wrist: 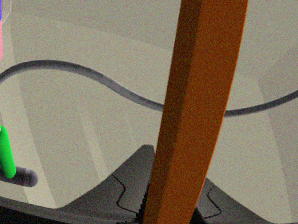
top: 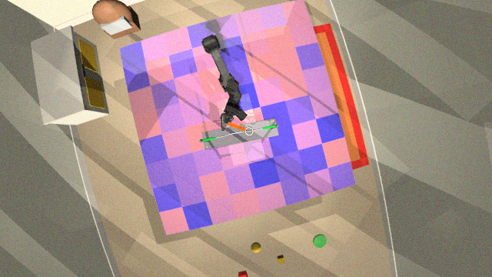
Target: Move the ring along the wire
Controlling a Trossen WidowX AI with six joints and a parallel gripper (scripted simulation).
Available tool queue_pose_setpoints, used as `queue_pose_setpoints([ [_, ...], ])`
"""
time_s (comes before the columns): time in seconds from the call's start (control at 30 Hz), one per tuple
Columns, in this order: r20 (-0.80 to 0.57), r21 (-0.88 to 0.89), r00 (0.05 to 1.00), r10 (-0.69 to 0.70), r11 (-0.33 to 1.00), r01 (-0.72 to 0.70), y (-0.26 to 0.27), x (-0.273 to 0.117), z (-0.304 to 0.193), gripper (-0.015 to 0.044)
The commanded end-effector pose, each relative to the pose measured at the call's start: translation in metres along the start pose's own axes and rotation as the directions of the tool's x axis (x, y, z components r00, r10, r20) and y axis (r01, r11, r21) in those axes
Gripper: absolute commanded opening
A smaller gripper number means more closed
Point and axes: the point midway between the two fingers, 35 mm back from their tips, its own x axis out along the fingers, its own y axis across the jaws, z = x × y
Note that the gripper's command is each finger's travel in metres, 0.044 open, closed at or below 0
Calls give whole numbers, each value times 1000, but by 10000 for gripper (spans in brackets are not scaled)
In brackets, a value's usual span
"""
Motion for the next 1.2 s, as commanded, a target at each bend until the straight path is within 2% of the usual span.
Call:
queue_pose_setpoints([
  [0.0,-10,42,1000,26,999,-26,9,-1,-1,-150],
  [0.63,5,386,971,240,895,-224,69,-15,12,-150],
  [0.8,78,489,959,272,828,-274,87,-15,21,-150],
  [1.17,133,664,918,375,653,-363,116,-31,44,-150],
])
